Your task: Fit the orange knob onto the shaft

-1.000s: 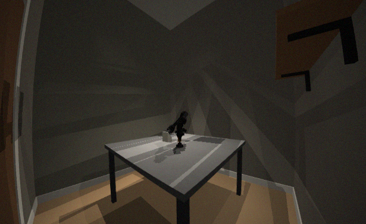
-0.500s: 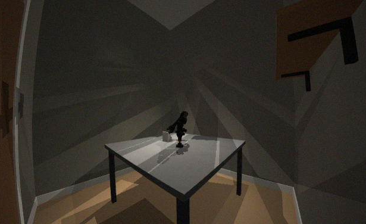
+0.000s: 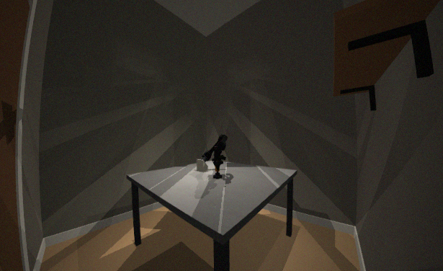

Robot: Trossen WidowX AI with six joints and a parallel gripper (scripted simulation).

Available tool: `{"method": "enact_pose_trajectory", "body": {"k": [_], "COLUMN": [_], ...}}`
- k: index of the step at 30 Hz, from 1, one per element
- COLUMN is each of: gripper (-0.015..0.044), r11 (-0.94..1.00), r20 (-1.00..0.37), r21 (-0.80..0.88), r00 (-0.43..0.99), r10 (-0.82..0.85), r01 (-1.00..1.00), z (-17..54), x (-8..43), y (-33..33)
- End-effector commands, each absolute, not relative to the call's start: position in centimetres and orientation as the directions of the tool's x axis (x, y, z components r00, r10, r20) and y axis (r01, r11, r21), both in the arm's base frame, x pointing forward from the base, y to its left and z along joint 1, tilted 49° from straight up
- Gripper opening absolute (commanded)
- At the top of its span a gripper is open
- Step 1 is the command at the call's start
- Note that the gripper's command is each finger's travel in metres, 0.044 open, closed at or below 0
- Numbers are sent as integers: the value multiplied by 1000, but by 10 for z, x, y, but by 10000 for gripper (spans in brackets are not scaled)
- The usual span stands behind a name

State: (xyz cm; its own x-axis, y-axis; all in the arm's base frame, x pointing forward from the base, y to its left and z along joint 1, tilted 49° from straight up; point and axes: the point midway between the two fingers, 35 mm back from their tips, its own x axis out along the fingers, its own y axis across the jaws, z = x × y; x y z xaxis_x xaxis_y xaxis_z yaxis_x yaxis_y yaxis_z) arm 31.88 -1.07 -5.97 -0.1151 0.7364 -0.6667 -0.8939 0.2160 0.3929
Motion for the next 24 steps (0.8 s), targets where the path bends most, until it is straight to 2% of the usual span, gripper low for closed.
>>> {"method": "enact_pose_trajectory", "body": {"k": [1, 8, 14, 24], "gripper": [0, 0, 0, 0], "r11": [217, 201, 79, 79], "r20": [-669, -669, -669, -669], "r21": [390, 373, 249, 249], "r00": [-113, -113, -113, -113], "r10": [735, 735, 735, 735], "r01": [-895, -906, -965, -965], "z": [-59, -56, -55, -58], "x": [319, 321, 324, 324], "y": [-12, -14, -13, -11]}}
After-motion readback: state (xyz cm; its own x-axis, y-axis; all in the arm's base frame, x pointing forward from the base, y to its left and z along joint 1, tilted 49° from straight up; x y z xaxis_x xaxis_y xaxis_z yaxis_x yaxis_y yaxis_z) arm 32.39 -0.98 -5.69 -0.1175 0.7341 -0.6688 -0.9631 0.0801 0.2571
